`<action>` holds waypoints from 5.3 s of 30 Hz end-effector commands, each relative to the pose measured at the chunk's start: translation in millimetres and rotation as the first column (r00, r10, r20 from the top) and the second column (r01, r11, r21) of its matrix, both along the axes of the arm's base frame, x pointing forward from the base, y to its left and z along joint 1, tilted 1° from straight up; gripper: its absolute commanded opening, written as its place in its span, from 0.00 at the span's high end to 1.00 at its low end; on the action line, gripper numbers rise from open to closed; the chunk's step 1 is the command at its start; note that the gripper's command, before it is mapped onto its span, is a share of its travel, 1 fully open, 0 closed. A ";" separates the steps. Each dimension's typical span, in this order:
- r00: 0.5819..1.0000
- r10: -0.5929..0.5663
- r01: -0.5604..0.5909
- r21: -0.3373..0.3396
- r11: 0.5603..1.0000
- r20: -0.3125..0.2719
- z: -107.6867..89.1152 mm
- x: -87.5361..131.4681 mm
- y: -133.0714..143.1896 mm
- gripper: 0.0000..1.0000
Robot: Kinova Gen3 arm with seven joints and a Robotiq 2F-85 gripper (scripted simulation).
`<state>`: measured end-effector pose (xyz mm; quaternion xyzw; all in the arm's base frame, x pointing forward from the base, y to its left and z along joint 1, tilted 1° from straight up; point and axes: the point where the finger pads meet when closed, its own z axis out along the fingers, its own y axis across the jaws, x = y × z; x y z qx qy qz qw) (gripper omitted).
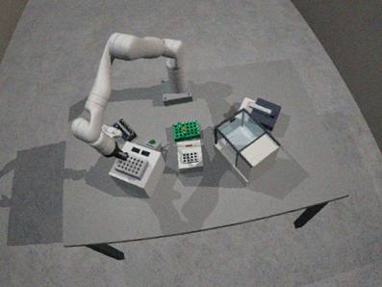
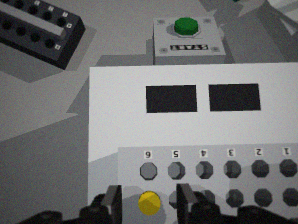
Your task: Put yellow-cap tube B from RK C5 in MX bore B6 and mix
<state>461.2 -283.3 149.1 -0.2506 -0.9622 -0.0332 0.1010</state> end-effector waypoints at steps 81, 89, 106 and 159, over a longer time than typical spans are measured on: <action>1.000 0.000 0.000 -0.001 1.000 0.002 56.5 -59.0 42.5 0.58; 1.000 0.000 0.000 -0.001 1.000 0.002 56.5 -75.1 54.4 0.58; 1.000 0.000 0.000 -0.001 1.000 0.002 56.6 -115.4 84.0 0.58; 0.993 0.118 -0.118 0.002 0.993 0.020 50.7 -206.8 153.9 0.90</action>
